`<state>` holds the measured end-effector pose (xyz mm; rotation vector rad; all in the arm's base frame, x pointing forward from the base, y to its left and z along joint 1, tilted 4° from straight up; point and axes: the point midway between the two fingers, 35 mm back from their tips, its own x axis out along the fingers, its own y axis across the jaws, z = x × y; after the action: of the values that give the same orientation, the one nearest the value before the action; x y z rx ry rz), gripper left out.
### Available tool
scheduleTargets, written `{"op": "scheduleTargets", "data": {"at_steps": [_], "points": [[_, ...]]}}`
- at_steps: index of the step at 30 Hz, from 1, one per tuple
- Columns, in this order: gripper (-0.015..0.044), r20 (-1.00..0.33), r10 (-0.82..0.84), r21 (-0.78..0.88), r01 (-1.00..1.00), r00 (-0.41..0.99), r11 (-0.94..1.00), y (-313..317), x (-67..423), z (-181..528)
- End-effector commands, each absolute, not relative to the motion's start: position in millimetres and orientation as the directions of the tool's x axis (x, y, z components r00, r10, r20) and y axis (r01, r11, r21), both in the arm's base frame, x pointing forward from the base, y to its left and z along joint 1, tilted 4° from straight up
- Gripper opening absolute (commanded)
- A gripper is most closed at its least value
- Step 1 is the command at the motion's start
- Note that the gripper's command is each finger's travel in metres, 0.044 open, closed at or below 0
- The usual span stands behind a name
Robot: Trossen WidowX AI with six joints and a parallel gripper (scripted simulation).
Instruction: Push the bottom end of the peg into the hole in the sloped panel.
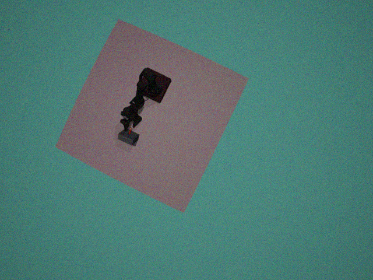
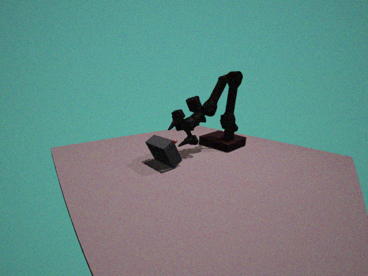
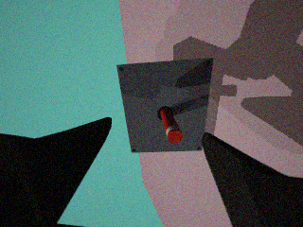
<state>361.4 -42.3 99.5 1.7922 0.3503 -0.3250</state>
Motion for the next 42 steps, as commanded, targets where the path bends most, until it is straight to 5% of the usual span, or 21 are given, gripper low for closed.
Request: {"op": "scheduleTargets", "data": {"at_steps": [1, 42], "points": [[0.0440, -0.403, 0.070, 0.883, 0.408, 0.912, -0.231, -42, 358, 99], [0.0440, -0.406, 0.067, 0.881, 0.410, 0.911, -0.234, -47, 330, 117]]}}
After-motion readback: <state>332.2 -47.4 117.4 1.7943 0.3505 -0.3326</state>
